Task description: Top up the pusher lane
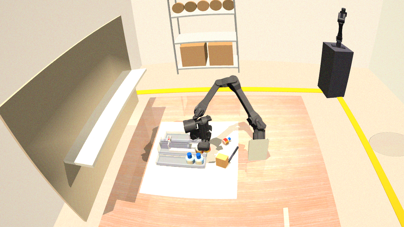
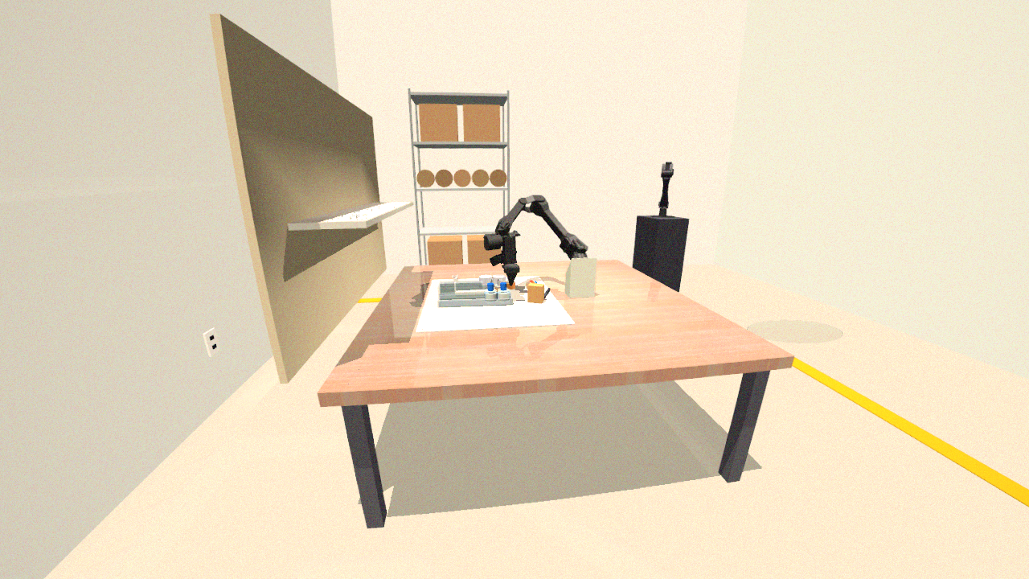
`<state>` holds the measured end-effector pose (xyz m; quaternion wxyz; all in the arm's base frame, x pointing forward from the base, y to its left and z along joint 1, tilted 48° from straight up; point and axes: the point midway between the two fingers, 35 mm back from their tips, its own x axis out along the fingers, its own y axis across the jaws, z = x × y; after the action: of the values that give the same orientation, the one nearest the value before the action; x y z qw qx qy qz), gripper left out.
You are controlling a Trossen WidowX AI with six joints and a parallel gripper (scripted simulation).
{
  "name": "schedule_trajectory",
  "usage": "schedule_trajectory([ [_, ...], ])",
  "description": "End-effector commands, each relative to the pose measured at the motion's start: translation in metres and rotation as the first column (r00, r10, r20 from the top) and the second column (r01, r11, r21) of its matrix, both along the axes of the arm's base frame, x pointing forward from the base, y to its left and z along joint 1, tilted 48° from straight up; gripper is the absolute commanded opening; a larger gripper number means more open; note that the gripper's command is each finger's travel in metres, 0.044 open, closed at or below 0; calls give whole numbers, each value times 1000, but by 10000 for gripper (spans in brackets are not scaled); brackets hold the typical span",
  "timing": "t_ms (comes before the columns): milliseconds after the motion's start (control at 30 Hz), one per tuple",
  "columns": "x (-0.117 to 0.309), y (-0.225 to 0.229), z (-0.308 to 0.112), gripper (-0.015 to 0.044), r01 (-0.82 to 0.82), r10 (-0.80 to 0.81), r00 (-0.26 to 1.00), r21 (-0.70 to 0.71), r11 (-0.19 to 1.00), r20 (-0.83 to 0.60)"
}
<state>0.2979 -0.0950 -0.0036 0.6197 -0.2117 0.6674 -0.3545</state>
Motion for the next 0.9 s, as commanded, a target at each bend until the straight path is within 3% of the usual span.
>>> schedule_trajectory([
  [0, 12, -1, 4, 0, -5, 5, 1000, -7, 1000, 30],
  [867, 22, -2, 7, 0, -5, 5, 1000, -7, 1000, 30],
])
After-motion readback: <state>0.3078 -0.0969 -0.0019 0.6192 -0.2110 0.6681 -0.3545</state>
